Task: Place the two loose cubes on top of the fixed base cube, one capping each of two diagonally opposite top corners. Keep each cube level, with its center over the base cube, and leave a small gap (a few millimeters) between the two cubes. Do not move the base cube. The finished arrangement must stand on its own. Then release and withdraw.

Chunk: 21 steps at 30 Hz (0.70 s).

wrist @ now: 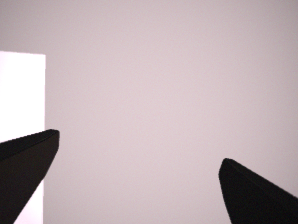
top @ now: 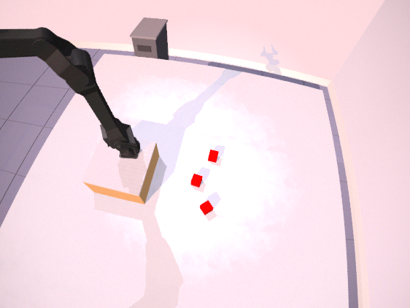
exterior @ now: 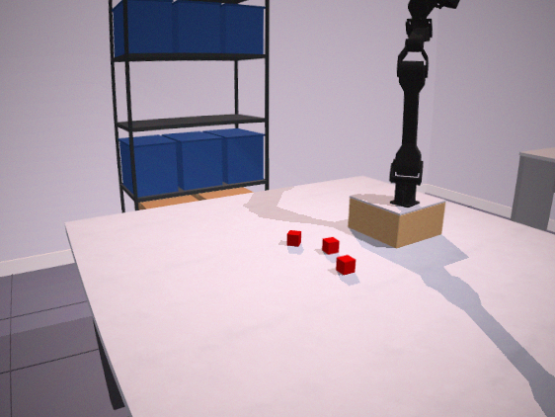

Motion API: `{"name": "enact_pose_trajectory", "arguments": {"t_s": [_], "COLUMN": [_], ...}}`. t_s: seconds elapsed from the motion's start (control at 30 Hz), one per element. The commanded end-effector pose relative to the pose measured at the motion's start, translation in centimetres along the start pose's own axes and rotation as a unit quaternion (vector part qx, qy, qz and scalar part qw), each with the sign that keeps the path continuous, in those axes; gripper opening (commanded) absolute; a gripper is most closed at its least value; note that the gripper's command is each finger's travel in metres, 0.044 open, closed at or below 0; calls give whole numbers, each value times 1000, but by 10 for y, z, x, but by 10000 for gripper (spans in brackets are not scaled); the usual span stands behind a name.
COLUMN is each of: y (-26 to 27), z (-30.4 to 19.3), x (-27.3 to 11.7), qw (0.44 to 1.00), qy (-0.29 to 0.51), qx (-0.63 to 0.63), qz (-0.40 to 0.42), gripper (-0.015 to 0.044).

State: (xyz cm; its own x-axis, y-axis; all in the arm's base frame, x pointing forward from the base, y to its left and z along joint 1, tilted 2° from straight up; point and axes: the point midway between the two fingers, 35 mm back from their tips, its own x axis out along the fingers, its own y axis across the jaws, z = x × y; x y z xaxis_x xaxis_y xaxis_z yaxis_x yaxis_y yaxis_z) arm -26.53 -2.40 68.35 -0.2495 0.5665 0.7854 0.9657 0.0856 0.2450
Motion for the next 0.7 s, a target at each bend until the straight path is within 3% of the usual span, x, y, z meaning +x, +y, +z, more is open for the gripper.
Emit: {"name": "enact_pose_trajectory", "arguments": {"t_s": [0.0,0.13,0.4,0.67], "y": [-1,-20,-49,-47], "z": [-1,-32,-106,-171], "x": [-1,-23,-98,-197], "qw": [1000,996,953,870], "qy": [2,51,204,388], "qx": [-2,-51,-154,-231], "qz": [-3,-61,-163,-199], "gripper": [374,269,265,265]}}
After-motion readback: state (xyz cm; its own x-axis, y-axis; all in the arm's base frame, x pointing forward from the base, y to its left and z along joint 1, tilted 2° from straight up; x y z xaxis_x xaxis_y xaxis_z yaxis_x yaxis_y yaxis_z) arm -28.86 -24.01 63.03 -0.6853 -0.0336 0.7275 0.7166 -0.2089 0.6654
